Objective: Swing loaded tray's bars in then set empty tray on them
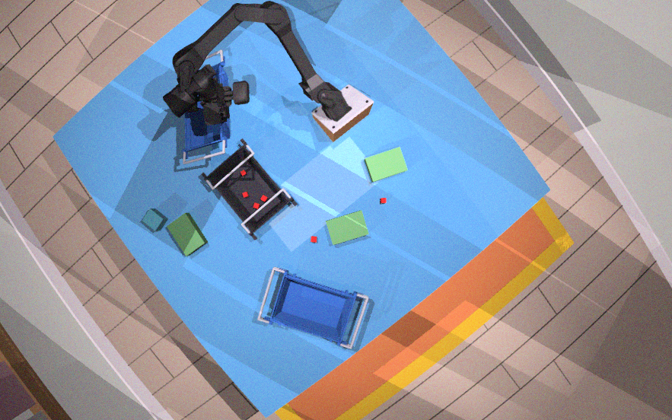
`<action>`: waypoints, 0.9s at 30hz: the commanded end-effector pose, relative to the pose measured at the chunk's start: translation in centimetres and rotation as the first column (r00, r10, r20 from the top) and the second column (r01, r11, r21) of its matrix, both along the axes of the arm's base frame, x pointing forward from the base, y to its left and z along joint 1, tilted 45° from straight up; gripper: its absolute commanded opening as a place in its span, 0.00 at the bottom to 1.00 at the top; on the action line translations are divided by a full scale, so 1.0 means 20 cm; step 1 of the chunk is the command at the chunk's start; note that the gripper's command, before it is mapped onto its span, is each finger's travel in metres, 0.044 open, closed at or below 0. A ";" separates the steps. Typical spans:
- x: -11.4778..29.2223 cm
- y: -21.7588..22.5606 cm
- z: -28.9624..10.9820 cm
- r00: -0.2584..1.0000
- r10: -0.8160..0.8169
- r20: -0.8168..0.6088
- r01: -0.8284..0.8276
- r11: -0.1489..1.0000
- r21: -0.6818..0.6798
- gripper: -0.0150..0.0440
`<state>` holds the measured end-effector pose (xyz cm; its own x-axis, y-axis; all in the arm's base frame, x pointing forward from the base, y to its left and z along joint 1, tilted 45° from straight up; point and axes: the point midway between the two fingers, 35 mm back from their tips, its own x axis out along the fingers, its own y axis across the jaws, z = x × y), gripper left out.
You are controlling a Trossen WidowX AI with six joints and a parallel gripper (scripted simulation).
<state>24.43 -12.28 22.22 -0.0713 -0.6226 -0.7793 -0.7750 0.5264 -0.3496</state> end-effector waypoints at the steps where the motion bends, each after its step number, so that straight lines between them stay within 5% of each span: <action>1: 0.09 0.06 -0.02 0.999 0.049 -0.007 -0.049 0.999 0.000 0.25; 27: 0.38 0.44 -0.37 0.935 0.280 -0.218 -0.281 0.959 0.024 0.25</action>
<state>31.05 -5.03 15.32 -0.0885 -0.6459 -0.7582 -0.9364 0.3134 -0.1577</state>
